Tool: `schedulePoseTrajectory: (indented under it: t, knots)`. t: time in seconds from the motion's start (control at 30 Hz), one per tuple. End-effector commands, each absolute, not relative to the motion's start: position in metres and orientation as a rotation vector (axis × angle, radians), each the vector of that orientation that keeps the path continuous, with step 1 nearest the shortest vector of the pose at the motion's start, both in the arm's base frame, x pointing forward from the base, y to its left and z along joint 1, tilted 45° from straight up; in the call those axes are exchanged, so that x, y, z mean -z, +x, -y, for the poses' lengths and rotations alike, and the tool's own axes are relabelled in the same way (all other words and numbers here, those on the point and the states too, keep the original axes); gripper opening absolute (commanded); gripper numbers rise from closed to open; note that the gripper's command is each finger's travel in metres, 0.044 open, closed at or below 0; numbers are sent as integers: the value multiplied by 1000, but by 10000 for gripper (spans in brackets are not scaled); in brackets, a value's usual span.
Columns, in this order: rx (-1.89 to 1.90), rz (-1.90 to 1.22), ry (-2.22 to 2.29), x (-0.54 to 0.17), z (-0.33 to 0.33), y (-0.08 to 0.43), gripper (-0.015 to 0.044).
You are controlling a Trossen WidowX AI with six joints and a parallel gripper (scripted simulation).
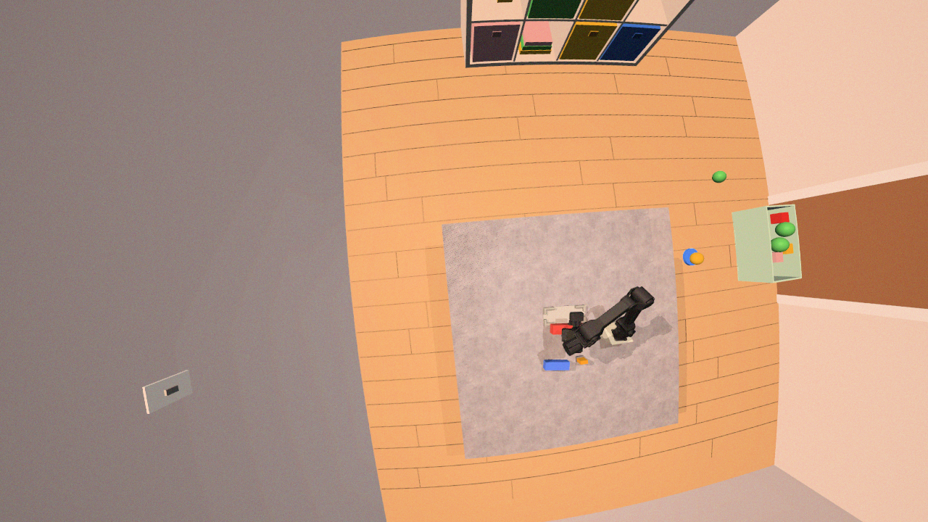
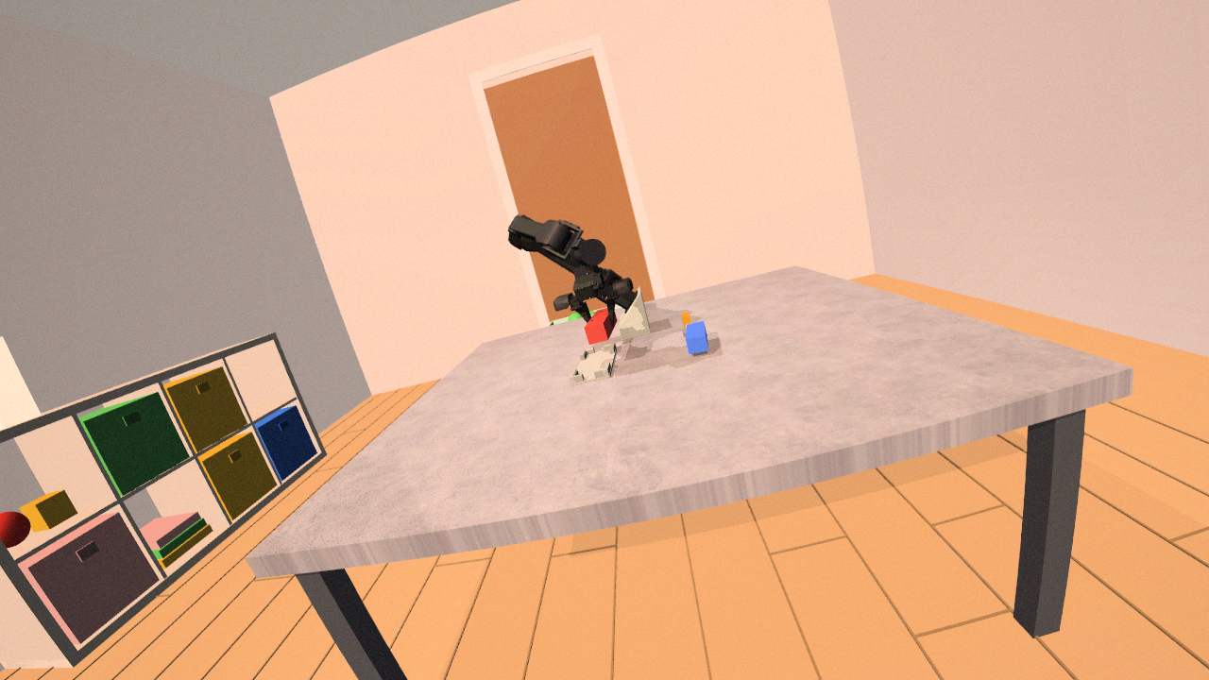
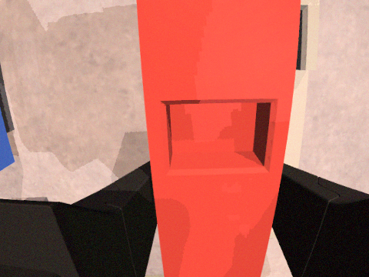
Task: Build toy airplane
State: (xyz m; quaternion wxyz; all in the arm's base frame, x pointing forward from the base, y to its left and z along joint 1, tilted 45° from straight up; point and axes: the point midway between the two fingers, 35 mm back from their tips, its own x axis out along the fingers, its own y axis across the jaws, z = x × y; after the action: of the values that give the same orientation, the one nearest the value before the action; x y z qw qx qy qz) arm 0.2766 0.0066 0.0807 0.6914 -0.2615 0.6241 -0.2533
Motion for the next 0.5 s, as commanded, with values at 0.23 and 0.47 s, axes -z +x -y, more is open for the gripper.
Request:
schedulePoseTrajectory:
  t: [0.23,0.47]
  knots:
    - [596,-1380,-576,-91,25,268,0]
    - [617,-1373,-570,-96,44,262,0]
